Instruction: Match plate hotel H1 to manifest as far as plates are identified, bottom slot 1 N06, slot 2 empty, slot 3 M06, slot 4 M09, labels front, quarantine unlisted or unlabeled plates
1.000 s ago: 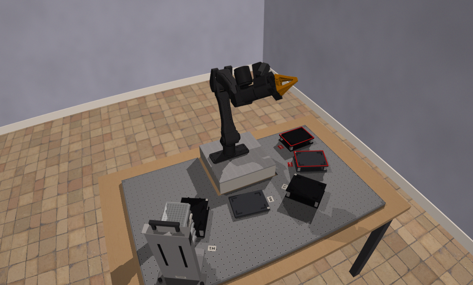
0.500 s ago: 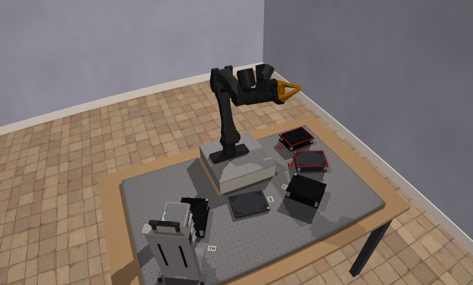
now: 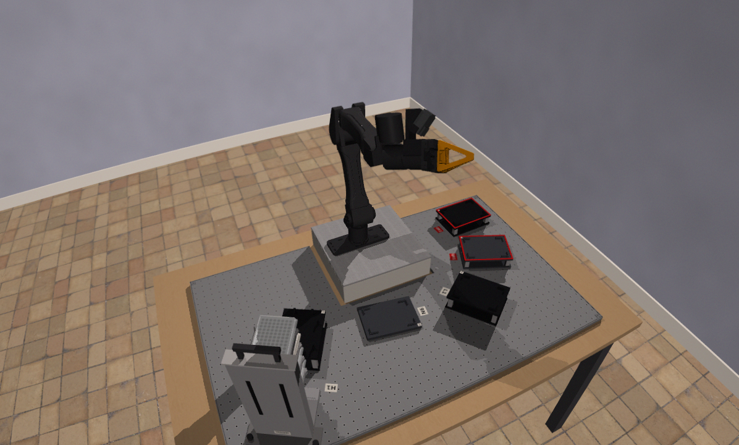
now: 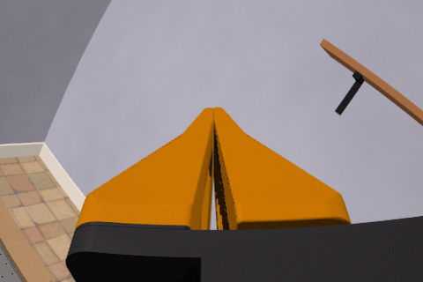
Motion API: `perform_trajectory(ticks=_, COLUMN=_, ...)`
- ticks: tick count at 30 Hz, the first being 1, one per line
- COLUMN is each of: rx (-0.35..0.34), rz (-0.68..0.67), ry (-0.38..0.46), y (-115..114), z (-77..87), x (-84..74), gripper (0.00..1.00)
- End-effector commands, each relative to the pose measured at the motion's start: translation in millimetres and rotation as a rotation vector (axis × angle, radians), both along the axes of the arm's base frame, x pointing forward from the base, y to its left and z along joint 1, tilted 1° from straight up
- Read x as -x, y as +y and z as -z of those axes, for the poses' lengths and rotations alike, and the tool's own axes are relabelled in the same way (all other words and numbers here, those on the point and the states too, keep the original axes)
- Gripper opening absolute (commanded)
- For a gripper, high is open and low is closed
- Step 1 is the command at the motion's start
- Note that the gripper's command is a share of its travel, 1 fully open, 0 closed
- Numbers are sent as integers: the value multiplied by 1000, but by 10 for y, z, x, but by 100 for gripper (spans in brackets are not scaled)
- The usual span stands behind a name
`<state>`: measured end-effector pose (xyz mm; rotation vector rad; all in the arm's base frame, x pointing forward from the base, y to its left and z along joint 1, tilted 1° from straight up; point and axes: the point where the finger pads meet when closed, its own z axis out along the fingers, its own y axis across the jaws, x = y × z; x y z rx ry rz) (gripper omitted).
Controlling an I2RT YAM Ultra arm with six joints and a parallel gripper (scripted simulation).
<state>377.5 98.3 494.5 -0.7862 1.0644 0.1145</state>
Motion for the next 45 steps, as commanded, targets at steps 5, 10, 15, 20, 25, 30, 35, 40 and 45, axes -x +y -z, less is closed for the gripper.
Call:
perform_trajectory(ticks=5, rx=-46, rz=41, ry=127, y=-49, z=106, x=-184, gripper=0)
perform_trajectory(ticks=10, rx=-64, rz=65, ry=206, y=-75, z=203, x=-260, gripper=0)
perform_trajectory(ticks=15, rx=-73, rz=93, ry=273, y=-197, z=537, x=-419, gripper=0)
perform_trajectory(ticks=20, rx=-90, rz=104, ry=330, y=-150, z=493, x=-455, gripper=0)
perform_trajectory(ticks=25, rx=-107, rz=138, ry=426, y=-180, z=612, x=-509, gripper=0)
perform_trajectory(ticks=30, rx=-116, rz=166, ry=450, y=-294, z=730, x=-575, gripper=0)
perform_trajectory(ticks=35, rx=-128, rz=193, ry=517, y=-337, z=869, x=-620, gripper=0)
perform_trajectory(ticks=40, rx=-138, rz=220, ry=603, y=-331, z=987, x=-628, gripper=0)
perform_trajectory(ticks=45, rx=-140, rz=232, ry=666, y=-312, z=1136, x=-675, gripper=0)
